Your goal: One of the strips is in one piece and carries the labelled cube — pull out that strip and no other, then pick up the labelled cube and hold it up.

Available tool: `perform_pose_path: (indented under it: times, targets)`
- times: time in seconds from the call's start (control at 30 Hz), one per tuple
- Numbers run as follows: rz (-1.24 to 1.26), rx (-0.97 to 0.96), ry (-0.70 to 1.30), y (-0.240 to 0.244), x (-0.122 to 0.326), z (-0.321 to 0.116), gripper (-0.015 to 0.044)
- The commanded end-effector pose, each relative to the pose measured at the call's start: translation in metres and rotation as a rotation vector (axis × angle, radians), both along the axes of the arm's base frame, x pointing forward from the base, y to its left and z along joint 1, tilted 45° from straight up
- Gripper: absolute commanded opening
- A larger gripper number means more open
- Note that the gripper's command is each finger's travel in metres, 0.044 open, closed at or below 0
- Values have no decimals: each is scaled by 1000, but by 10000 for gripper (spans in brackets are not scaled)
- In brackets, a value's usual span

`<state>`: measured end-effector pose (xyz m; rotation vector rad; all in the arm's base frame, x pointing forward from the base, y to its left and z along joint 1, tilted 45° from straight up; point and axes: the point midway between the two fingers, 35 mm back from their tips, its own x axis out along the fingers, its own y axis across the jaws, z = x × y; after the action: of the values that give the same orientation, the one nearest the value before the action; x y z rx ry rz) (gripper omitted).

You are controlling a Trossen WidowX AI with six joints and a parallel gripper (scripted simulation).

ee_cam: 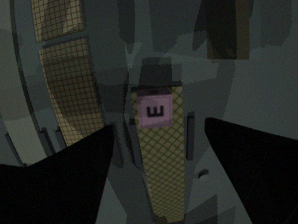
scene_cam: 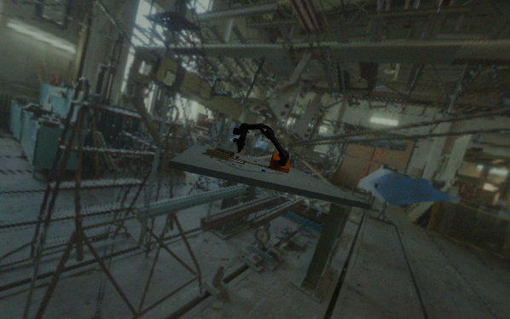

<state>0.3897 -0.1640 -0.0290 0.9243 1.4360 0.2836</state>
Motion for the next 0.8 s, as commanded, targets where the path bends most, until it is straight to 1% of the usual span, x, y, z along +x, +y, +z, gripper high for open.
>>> perform_pose_path:
  times: [0.0,0.77]
  targets:
    - [0,8,7,6,2,-7,250]
    - [0,10,6,32,9,-33,250]
